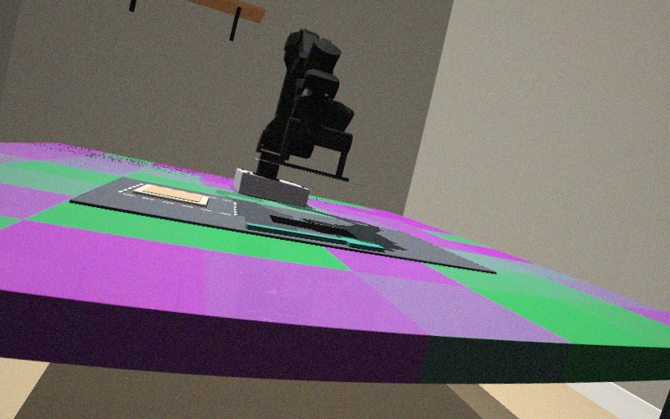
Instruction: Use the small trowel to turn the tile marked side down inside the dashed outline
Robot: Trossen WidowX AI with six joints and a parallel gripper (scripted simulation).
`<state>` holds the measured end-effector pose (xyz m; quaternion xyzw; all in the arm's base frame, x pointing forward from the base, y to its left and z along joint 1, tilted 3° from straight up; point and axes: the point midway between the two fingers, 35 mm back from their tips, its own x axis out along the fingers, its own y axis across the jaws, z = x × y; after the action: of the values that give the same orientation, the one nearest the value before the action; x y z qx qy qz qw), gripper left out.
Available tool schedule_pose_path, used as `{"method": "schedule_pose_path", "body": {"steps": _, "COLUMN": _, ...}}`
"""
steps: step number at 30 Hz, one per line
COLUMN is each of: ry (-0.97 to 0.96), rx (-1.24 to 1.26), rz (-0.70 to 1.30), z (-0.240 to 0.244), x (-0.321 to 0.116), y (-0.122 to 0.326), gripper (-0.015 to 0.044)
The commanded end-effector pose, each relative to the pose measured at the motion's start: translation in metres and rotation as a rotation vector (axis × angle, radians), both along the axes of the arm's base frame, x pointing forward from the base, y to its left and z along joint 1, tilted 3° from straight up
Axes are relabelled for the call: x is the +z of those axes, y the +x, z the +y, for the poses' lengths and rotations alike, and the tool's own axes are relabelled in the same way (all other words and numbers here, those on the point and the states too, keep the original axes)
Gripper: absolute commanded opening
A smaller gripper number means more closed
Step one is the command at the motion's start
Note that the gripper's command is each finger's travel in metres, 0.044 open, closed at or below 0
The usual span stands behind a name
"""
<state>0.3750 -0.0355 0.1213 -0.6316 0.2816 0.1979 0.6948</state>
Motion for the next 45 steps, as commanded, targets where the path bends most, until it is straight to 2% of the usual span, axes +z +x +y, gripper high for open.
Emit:
{"method": "schedule_pose_path", "body": {"steps": 1, "ry": 0.0, "rx": -0.005, "rz": -0.016, "z": -0.001, "x": 0.005, "y": 0.002, "gripper": 0.0}}
{"method": "schedule_pose_path", "body": {"steps": 33, "ry": 0.001, "rx": -0.001, "rz": 0.005, "z": 0.001, "x": -0.001, "y": 0.0, "gripper": 0.0}}
{"method": "schedule_pose_path", "body": {"steps": 45, "ry": 0.051, "rx": -0.068, "rz": 0.085, "z": 0.039, "x": -0.017, "y": 0.001, "gripper": 0.0}}
